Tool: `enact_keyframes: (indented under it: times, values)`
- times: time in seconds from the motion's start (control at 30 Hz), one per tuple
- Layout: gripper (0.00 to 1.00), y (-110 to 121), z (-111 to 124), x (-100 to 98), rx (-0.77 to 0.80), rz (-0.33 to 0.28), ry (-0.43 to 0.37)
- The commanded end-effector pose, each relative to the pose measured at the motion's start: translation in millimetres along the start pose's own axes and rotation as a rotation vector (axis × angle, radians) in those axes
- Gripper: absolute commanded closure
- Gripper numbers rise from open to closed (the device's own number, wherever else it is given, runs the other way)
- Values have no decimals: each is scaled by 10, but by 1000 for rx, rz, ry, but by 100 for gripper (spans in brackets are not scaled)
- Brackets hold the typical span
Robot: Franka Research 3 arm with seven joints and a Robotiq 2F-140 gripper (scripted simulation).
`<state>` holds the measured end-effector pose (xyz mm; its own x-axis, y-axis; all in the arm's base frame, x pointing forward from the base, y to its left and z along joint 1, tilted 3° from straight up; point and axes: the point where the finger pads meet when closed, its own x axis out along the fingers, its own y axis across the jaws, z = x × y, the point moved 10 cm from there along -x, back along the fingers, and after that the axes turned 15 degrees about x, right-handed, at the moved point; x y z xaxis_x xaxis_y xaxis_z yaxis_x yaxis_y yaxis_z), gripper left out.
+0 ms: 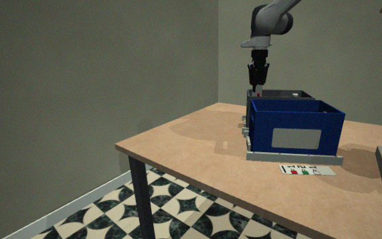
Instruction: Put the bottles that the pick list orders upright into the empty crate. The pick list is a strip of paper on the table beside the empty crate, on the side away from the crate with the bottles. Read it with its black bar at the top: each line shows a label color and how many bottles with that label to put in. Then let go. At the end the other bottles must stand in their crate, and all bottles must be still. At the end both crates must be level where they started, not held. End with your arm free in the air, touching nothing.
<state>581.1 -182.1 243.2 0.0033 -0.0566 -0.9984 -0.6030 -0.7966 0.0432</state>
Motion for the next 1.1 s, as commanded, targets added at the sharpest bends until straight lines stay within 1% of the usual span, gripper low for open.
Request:
enact_keyframes:
  times: [0.0, 0.47, 0.83, 0.9, 1.07]
  values:
    - [100, 19, -4, -4, 0, 3, 0]
    - [100, 19, -4, -4, 0, 3, 0]
    - [100, 19, -4, -187, 0, 3, 0]
    - [100, 19, -4, -187, 0, 3, 0]
    - [100, 18, -4, -270, 0, 3, 0]
